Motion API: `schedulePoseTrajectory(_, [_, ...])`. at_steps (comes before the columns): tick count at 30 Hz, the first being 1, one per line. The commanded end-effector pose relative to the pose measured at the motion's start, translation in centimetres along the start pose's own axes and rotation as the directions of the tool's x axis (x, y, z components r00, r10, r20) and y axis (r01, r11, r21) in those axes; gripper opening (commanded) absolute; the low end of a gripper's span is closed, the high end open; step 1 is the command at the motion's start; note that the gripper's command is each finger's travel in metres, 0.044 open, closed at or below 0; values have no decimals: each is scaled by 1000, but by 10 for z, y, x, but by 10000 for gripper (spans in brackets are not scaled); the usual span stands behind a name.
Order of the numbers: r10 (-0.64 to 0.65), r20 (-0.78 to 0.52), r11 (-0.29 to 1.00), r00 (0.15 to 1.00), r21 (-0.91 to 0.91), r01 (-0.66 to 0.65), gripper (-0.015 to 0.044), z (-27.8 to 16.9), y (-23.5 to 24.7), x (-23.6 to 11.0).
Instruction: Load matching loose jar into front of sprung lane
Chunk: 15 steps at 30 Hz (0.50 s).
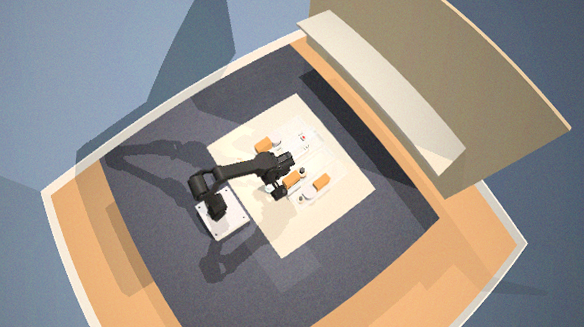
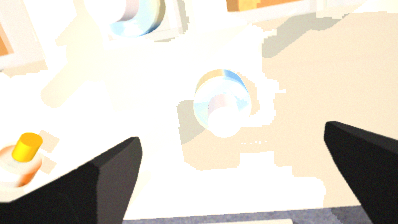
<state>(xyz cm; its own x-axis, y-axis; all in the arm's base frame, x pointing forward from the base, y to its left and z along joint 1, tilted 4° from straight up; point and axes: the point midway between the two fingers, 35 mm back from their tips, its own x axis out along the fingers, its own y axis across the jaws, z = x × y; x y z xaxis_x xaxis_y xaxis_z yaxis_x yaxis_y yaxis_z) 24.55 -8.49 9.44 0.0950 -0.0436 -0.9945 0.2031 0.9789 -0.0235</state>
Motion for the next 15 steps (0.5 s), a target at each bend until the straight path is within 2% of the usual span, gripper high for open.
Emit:
schedulePoseTrajectory(1, [9,-10,1000,1000,-7,-9,440,-3,1,13])
schedulePoseTrajectory(15, [9,-11,1000,1000,-7,-9,440,-4,1,39])
